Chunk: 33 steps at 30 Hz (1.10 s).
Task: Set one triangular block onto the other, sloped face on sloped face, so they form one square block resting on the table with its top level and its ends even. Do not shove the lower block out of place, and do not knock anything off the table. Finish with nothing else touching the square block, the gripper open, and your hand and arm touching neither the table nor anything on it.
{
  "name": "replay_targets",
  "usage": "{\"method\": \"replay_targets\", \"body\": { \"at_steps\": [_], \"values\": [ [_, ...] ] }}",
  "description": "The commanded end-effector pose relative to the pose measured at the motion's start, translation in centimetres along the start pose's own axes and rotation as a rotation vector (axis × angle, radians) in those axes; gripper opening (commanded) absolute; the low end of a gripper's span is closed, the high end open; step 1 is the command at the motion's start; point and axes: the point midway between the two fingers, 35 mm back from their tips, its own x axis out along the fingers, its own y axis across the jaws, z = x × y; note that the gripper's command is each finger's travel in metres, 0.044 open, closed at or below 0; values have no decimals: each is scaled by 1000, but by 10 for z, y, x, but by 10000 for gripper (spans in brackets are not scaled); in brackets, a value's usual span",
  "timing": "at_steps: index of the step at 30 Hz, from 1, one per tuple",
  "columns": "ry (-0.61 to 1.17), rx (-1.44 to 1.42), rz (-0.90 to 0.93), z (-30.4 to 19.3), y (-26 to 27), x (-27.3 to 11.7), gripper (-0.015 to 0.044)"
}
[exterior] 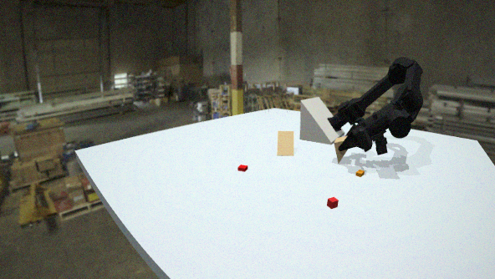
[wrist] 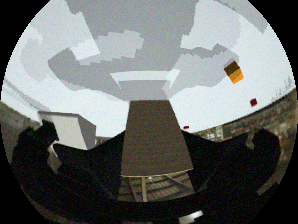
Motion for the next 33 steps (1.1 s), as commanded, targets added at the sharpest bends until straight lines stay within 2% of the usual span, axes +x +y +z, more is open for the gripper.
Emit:
{"method": "replay_targets", "body": {
  "at_steps": [1, 8, 18, 24, 26, 30, 33],
  "values": [
    [-3, -4, -1, 0, 0, 0, 262],
    [-3, -4, -1, 0, 0, 0, 440],
    [-3, -4, 0, -2, 0, -2, 440],
    [4, -1, 1, -70, -2, -53, 440],
    [5, -1, 2, -79, 0, -61, 440],
    [10, 22, -15, -77, -4, -60, 440],
    [-33, 17, -19, -44, -9, -75, 440]
  ]
}}
